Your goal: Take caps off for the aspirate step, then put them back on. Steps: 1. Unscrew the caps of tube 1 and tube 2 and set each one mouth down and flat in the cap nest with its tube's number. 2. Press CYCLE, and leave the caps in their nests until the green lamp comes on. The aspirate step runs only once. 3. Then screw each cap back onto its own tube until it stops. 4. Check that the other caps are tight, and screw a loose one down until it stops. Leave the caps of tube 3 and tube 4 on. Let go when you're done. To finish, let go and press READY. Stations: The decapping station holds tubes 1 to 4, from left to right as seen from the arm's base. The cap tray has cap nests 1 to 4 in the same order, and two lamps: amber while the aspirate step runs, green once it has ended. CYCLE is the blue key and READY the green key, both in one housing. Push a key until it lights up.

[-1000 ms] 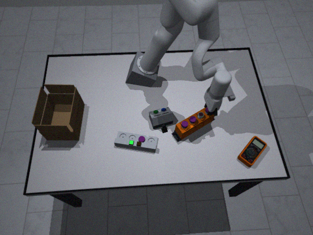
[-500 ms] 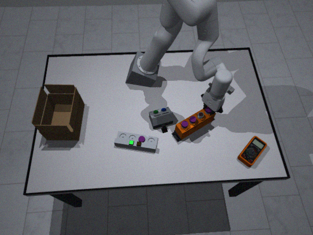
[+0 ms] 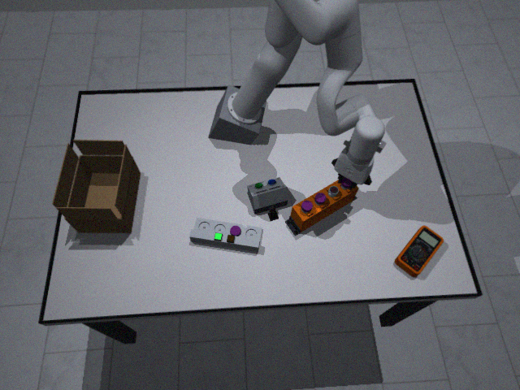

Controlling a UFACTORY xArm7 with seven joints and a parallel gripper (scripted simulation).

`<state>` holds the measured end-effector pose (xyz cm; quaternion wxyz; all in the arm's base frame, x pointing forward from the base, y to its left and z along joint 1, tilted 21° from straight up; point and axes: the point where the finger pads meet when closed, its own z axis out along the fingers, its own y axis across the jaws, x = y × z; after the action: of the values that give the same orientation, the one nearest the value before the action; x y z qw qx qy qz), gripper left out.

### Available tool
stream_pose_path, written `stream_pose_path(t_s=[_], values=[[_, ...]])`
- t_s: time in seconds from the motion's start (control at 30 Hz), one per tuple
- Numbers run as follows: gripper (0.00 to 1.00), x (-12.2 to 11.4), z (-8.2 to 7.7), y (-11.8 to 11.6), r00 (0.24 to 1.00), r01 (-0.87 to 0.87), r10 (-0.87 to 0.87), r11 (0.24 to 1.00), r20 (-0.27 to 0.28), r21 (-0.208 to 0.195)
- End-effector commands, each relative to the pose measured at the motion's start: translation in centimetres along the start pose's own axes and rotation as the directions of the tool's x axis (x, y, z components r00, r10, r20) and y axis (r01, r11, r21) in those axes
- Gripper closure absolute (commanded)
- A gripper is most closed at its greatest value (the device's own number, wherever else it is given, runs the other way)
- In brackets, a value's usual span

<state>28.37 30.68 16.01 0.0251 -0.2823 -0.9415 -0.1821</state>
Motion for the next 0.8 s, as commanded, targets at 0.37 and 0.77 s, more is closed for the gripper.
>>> stream_pose_path(t_s=[0.37, 0.77], values=[[1.00, -0.04, -0.10, 0.17, 0.991, -0.130, 0.130, 0.991, -0.002, -0.005], [1.00, -0.04, -0.05, 0.18, 0.894, -0.447, 0.447, 0.894, -0.003, -0.004]])
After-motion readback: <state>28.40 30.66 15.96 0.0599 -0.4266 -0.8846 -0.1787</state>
